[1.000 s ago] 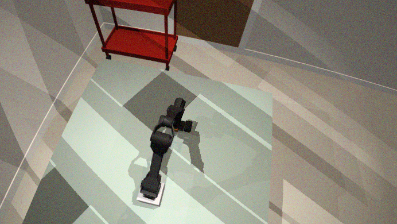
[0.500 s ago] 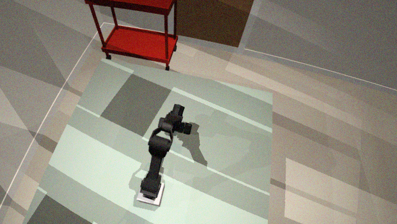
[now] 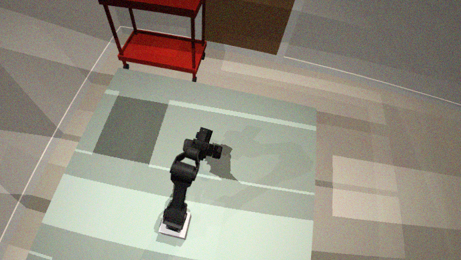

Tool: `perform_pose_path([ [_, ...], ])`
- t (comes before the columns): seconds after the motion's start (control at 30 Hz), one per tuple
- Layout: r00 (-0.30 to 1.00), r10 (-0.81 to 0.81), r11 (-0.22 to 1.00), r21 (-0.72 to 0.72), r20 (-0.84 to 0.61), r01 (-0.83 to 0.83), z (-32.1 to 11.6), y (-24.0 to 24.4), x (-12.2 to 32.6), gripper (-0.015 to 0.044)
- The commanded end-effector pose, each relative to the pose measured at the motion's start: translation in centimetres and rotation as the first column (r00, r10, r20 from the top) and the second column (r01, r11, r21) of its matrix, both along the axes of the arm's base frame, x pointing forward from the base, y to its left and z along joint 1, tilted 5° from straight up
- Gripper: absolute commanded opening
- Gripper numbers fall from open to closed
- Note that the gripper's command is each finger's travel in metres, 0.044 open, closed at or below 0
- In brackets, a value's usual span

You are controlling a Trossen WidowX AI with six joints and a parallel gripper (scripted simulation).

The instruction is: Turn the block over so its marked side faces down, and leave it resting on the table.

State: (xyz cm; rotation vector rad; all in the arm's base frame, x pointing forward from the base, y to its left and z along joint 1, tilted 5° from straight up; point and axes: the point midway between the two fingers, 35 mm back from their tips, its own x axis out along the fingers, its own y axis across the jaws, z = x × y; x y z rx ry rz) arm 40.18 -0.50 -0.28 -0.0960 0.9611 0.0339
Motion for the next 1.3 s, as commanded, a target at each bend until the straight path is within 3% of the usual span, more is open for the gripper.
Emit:
perform_pose_path([
  [0.0, 0.999, 0.006, 1.0, 0.006, 0.038, -0.007, -0.3, 0.0, 0.2, 0.0],
  [1.03, 0.879, 0.027, 0.999, 0.028, 0.476, -0.045, -2.8, -0.1, 0.0, 0.0],
  [1.27, 0.861, 0.028, 0.998, 0.028, 0.508, -0.049, -2.7, -0.1, -0.2, 0.0],
])
